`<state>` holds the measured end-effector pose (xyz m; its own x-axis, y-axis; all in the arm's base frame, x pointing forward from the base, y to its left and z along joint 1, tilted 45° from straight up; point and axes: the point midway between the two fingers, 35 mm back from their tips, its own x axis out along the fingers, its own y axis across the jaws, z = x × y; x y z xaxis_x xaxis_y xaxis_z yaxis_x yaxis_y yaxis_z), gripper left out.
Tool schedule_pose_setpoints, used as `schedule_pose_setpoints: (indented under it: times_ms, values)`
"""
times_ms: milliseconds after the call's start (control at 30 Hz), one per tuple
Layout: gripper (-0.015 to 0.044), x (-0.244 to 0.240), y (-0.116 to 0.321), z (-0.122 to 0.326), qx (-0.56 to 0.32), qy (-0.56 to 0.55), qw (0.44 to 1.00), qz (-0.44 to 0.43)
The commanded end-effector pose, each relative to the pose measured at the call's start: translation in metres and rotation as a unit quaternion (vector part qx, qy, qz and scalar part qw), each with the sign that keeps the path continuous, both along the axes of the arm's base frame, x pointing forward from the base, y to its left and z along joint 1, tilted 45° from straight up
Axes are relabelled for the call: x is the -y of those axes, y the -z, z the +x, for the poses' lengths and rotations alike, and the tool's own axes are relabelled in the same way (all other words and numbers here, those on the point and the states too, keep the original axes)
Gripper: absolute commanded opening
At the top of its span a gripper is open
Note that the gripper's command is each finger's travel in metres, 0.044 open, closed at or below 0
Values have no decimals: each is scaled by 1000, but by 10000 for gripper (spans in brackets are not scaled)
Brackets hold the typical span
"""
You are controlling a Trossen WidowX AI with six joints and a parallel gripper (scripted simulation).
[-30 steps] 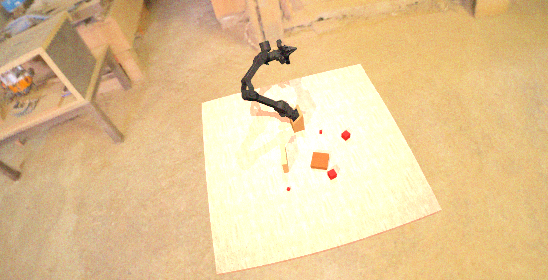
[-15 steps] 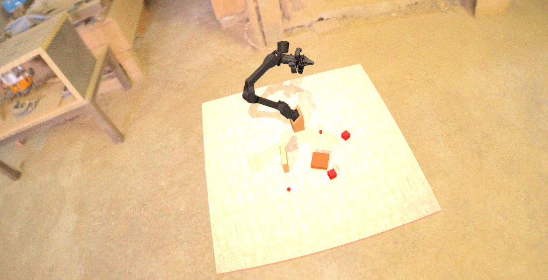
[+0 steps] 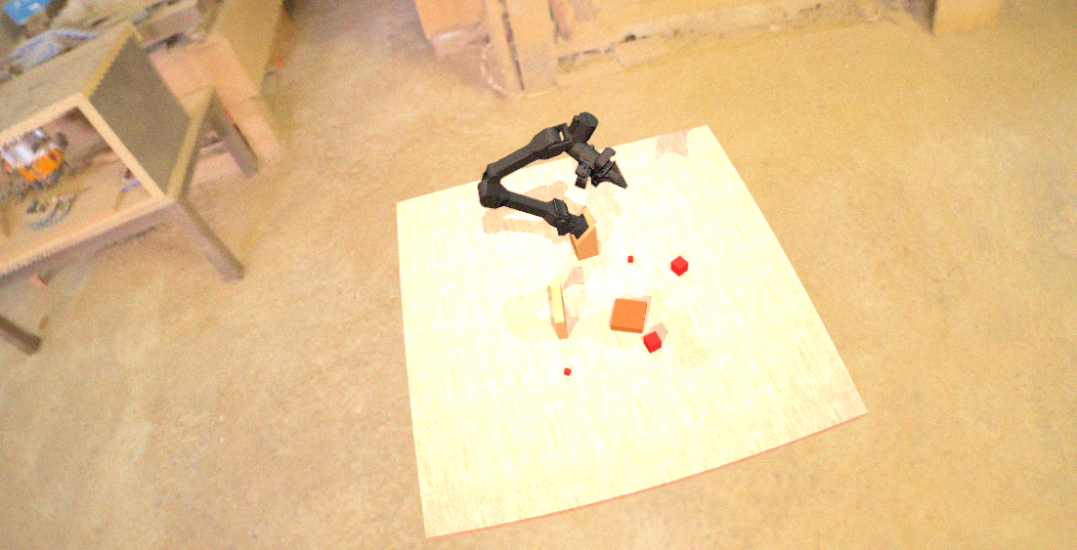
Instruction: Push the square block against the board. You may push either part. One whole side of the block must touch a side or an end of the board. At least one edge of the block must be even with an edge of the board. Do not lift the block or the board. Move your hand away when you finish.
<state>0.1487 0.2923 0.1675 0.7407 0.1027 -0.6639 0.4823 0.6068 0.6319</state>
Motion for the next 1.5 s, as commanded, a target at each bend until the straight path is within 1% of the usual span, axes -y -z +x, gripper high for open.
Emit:
schedule_pose_setpoints:
  times_ms: [0, 300, 567, 800, 1067, 1133, 1300, 1467]
  values:
    - [0, 34, -2, 39, -5, 60, 998, -30]
    - [0, 124, -3, 104, -31, 195, 976, -96]
    - [0, 215, -4, 130, -75, 308, 937, -145]
    - [0, 295, -6, 128, -126, 401, 890, -176]
    - [0, 377, -9, 99, -194, 495, 824, -195]
    - [0, 390, -10, 92, -207, 510, 812, -196]
    - [0, 392, -8, 91, -208, 512, 810, -196]
    - [0, 425, 24, 91, -207, 512, 810, -197]
